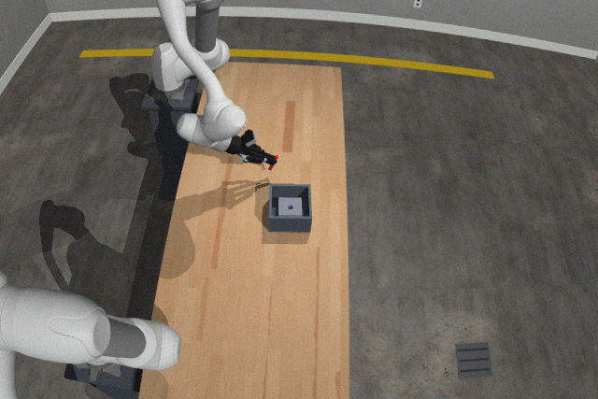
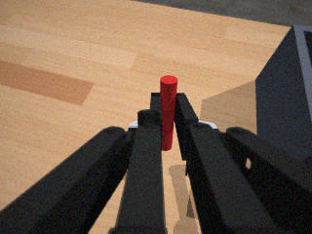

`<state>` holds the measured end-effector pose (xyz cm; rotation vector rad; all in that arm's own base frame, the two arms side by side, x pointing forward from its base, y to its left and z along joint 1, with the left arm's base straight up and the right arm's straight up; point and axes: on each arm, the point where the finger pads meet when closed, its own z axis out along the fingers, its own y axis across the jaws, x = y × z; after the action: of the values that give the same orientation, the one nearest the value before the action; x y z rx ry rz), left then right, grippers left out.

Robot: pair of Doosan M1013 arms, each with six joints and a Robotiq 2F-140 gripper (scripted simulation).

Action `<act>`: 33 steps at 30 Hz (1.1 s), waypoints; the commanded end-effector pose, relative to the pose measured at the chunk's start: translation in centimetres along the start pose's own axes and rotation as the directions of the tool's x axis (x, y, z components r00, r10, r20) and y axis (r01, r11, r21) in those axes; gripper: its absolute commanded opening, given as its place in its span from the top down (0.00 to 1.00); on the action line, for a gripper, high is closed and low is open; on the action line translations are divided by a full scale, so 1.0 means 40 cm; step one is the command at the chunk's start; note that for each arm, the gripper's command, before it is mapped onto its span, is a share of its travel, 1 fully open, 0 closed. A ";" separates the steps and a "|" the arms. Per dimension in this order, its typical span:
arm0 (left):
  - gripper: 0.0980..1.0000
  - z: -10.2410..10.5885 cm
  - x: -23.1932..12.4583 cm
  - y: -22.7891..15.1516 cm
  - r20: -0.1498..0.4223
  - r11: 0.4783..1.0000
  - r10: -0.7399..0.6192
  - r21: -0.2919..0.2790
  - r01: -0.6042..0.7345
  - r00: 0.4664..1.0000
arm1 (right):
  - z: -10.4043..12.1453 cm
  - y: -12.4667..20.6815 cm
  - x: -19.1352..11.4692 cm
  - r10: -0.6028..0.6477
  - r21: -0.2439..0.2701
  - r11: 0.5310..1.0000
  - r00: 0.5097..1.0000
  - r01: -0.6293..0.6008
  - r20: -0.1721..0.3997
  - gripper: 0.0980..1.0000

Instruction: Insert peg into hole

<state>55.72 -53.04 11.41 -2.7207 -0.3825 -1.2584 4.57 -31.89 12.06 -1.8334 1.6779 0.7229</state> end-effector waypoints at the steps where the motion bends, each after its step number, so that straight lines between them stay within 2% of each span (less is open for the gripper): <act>1: 1.00 0.004 -0.001 -0.006 -0.147 1.000 -0.007 0.004 0.008 0.989 | -0.001 0.000 0.000 0.000 0.000 1.000 1.000 0.000 -0.001 0.00; 2: 1.00 0.005 -0.002 -0.007 -0.172 1.000 -0.007 0.006 0.008 0.985 | -0.001 0.000 0.000 0.000 0.000 1.000 1.000 0.000 -0.001 0.00; 4: 1.00 0.005 -0.002 -0.007 -0.172 1.000 -0.007 0.006 0.008 0.985 | -0.001 0.000 0.000 0.000 0.000 1.000 1.000 0.000 -0.001 0.00; 10: 1.00 0.005 -0.002 -0.007 -0.285 1.000 -0.006 0.006 0.008 0.958 | -0.001 0.000 0.000 0.000 0.000 1.000 1.000 0.000 -0.001 0.00; 15: 1.00 0.004 -0.002 -0.007 -0.334 1.000 -0.006 0.005 0.008 0.943 | -0.001 0.000 0.000 0.000 0.000 1.000 1.000 0.000 -0.001 0.00; 33: 1.00 0.014 -0.013 -0.006 -0.348 1.000 -0.006 0.004 0.008 0.938 | -0.001 0.000 0.000 0.000 0.000 1.000 1.000 0.000 -0.001 0.00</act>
<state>55.71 -52.75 10.87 -2.4207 -0.3524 -1.6947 4.57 -31.89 12.06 -1.8334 1.6779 0.7229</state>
